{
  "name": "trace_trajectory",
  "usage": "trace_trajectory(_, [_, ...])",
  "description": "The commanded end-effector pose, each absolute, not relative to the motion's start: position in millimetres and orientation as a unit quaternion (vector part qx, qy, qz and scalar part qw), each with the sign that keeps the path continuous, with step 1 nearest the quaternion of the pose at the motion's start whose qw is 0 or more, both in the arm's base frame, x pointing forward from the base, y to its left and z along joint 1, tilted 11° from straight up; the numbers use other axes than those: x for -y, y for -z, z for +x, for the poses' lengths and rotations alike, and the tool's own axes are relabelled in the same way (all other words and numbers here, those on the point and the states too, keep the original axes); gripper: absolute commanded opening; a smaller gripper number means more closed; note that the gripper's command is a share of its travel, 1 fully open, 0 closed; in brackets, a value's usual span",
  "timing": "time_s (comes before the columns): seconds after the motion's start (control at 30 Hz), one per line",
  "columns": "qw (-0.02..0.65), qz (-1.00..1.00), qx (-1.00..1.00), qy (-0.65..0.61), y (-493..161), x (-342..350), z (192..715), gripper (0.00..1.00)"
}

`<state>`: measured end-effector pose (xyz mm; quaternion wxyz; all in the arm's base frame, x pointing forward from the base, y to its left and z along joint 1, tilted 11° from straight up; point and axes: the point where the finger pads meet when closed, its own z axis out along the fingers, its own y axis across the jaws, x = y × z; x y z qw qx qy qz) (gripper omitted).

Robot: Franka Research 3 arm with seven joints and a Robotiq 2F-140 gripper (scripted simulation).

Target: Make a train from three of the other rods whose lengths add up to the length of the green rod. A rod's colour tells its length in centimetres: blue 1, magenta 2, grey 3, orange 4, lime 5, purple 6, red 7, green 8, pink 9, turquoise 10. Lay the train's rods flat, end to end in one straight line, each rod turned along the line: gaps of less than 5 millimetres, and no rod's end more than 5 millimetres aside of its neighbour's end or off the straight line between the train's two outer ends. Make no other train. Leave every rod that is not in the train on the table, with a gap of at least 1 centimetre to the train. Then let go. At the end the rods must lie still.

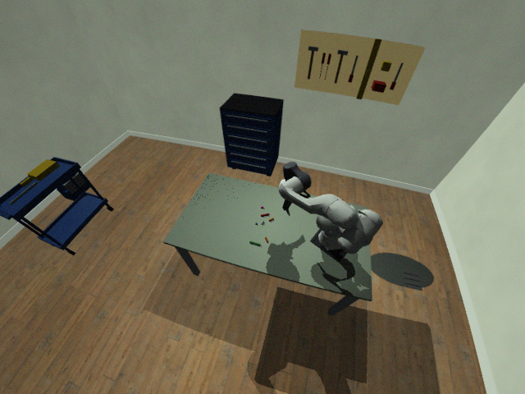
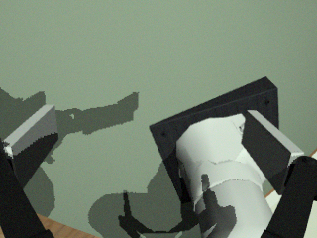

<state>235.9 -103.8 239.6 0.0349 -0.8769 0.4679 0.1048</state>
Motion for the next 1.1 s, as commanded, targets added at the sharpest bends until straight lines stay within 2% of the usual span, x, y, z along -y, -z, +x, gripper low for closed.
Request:
trace_trajectory(0.0, [0.031,-0.839,-0.534,-0.101,-237,106,248,1.0])
trace_trajectory(1.07, [0.027,-0.799,-0.592,-0.098,-234,108,259,1.0])
